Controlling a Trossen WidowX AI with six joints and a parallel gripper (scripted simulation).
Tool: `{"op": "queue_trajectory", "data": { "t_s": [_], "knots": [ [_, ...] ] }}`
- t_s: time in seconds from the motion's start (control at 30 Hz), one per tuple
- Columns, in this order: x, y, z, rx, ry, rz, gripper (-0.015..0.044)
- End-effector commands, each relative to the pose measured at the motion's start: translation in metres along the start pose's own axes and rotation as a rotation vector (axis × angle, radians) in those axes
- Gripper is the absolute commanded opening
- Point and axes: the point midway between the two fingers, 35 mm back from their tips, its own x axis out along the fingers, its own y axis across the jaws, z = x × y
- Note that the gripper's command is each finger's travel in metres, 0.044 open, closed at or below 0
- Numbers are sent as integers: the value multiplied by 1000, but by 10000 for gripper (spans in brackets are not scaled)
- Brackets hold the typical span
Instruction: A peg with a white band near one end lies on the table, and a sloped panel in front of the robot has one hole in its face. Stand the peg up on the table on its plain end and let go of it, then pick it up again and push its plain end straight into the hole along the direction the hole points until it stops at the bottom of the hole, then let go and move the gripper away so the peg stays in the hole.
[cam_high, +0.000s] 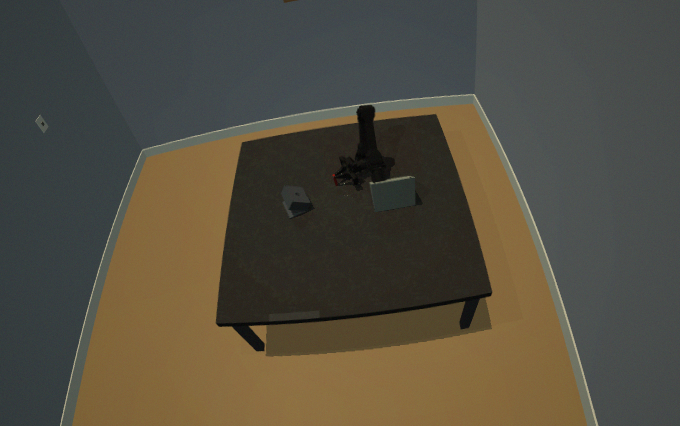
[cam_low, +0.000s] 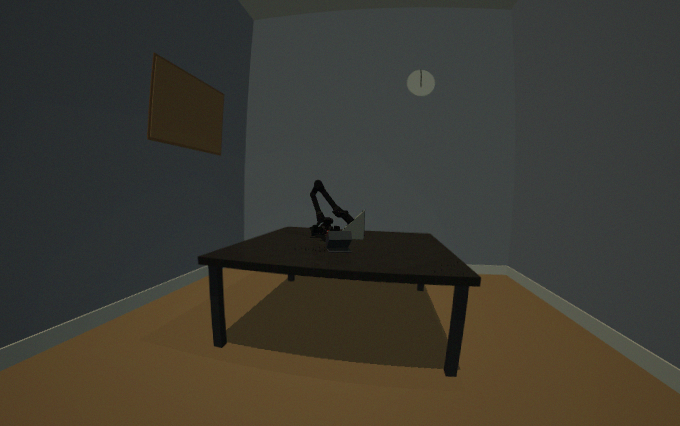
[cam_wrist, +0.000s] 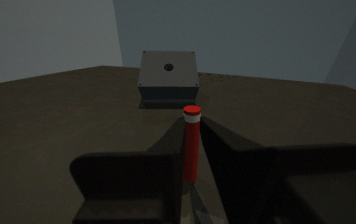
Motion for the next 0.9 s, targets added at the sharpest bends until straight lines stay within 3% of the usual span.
{"op": "queue_trajectory", "data": {
  "t_s": [0.0, 0.3, 0.4, 0.87],
  "knots": [
    [-1, -1, -2, 0, 0, 0, 49],
    [-1, 0, -2, 0, -8, -1, 49],
    [0, 0, 0, 2, -12, -1, 128],
    [0, 0, 0, 2, -12, -1, 130]
  ]
}}
